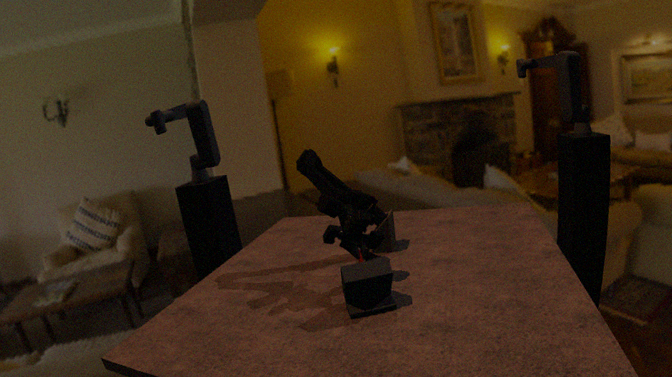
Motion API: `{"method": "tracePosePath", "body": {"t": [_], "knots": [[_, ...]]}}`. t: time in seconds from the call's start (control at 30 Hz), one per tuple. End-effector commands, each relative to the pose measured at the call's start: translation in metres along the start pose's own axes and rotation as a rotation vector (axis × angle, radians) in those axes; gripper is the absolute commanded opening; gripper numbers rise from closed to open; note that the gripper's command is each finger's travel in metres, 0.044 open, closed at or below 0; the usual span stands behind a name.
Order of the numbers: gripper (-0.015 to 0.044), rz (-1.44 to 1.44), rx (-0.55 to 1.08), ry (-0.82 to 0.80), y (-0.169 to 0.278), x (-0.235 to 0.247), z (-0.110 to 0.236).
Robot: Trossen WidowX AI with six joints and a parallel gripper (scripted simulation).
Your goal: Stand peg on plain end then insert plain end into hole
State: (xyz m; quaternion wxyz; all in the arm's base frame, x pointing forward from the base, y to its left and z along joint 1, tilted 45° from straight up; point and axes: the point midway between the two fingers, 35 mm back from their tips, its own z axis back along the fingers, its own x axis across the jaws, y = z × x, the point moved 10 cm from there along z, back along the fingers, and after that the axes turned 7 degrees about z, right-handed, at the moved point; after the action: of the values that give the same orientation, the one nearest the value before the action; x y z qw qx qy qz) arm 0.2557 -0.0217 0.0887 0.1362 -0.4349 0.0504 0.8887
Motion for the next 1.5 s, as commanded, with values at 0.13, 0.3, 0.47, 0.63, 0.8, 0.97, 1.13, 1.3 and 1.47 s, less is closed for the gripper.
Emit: {"method": "tracePosePath", "body": {"t": [0.13,0.3,0.47,0.63,0.8,0.97,1.13,1.3,1.47], "knots": [[0.0,0.002,-0.006,0.011,-0.0014,-0.0044,-0.0083],[0.0,0.001,-0.003,0.005,-0.0009,-0.0026,-0.0074],[0.0,0.0,0.0,0.0,-0.0004,-0.0008,-0.0065],[0.0,0.0,0.0,0.0,-0.0004,-0.0008,-0.0065],[0.0,0.0,0.0,0.0,-0.0009,-0.0019,-0.0065],[0.0,-0.001,0.0,0.0,-0.0015,-0.0035,-0.0065],[0.0,-0.001,0.0,0.0,-0.002,-0.0056,-0.0063],[0.0,-0.001,0.0,0.0,-0.0022,-0.0073,-0.0055],[0.0,-0.001,0.0,0.0,-0.0024,-0.0085,-0.0054]]}}
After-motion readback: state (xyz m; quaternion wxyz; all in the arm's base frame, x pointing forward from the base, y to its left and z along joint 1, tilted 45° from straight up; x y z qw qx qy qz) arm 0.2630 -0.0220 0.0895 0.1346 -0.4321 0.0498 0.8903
